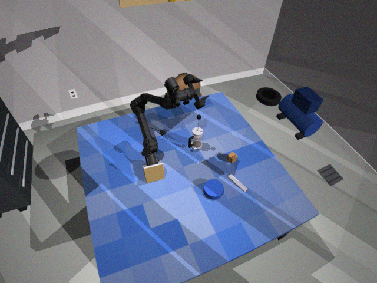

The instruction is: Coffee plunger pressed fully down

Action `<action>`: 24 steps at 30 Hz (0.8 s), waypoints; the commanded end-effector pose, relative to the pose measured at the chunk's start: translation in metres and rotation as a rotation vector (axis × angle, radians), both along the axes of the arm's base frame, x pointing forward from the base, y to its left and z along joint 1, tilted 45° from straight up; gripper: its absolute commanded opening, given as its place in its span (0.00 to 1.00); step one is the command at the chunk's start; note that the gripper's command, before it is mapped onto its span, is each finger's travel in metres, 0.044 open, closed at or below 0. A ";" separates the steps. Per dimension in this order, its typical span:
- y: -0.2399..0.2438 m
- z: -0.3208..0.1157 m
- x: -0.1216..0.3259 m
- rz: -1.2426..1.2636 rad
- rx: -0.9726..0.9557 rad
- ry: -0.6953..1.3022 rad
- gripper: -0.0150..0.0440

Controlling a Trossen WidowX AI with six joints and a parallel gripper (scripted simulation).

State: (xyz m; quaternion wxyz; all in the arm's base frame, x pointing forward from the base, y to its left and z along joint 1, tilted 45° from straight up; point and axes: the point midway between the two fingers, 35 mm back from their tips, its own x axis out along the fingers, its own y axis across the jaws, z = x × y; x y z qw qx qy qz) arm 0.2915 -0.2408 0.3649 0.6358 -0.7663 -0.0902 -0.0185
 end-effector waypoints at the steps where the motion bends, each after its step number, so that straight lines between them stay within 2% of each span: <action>1: 0.058 -0.052 0.009 0.227 1.176 0.383 1.00; 17: 0.113 -0.093 -0.010 0.221 2.271 0.795 1.00; 19: 0.117 -0.095 -0.011 0.215 2.330 0.819 1.00; 24: 0.132 -0.112 -0.006 0.209 2.327 0.823 1.00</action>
